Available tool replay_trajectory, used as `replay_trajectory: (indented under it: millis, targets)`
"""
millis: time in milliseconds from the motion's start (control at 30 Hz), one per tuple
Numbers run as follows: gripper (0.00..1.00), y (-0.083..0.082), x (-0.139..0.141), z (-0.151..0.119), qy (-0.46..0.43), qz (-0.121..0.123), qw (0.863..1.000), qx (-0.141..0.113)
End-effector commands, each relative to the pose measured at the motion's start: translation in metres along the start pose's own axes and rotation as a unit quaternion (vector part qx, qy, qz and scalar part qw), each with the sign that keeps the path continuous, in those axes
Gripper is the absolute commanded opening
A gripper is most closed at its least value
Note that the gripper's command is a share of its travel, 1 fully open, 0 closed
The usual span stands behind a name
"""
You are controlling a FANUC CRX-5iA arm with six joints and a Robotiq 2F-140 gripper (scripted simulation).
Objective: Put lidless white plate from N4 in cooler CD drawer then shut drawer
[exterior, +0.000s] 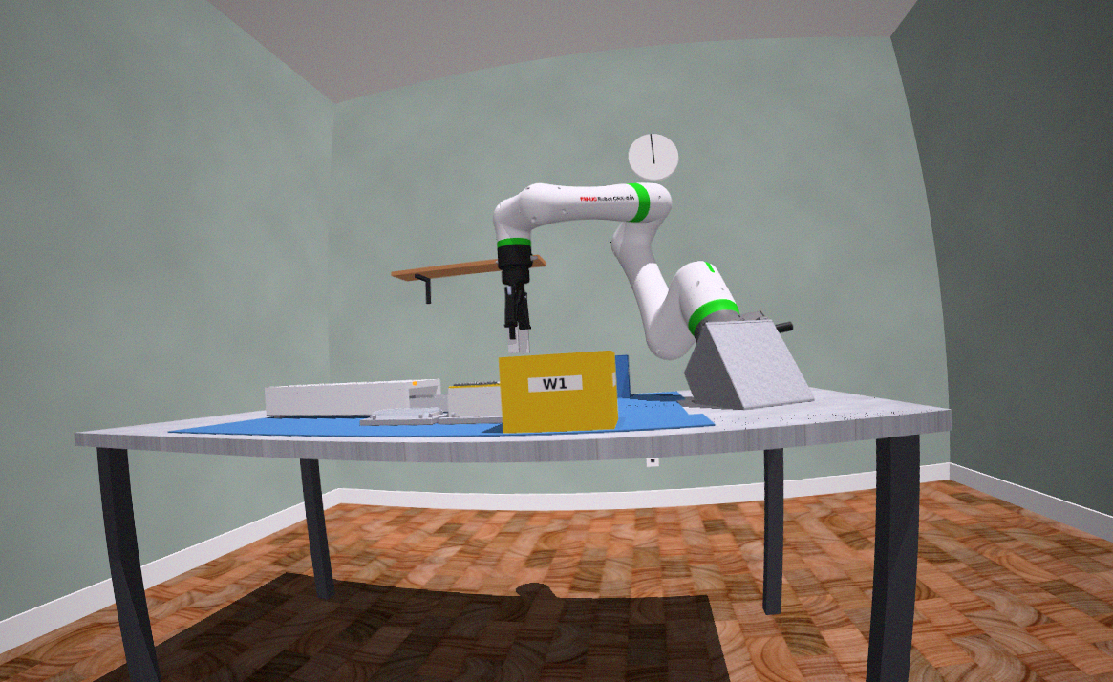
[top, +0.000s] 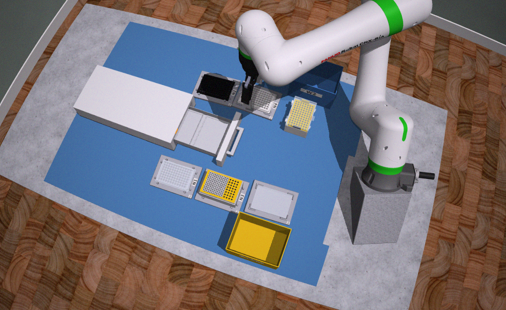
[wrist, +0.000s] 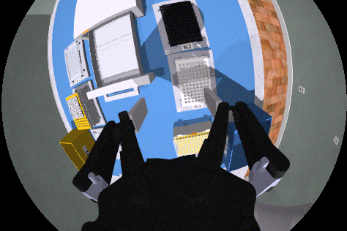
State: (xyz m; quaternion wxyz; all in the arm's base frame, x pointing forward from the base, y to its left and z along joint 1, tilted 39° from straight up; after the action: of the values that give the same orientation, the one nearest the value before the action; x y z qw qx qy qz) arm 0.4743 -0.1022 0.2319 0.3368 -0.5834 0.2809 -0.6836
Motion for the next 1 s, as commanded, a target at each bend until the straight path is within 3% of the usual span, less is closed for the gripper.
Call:
replay_trajectory:
  millis: [0, 300, 667, 967]
  targets:
    - [0.66, -0.001, 0.016, -0.001, 0.000, 0.000, 1.000, 0.000]
    - [0.66, -0.002, 0.051, -0.005, 0.000, 0.000, 1.000, 0.000]
    - [0.66, -0.002, 0.052, -0.006, 0.000, 0.000, 1.000, 0.000]
    - [0.66, 0.007, 0.052, -0.006, 0.000, 0.000, 1.000, 0.000]
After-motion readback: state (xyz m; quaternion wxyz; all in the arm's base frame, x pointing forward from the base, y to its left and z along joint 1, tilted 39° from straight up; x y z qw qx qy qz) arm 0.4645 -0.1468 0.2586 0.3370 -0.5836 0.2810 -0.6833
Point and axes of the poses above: the point where the finger pads meet when closed, its own y axis out along the fingers, its own x axis across the jaws, z = x × y, the point moved 1 cm from there along -y, back along the fingers, and after that the axes turned 6 degrees about -y, right-handed, at the moved point
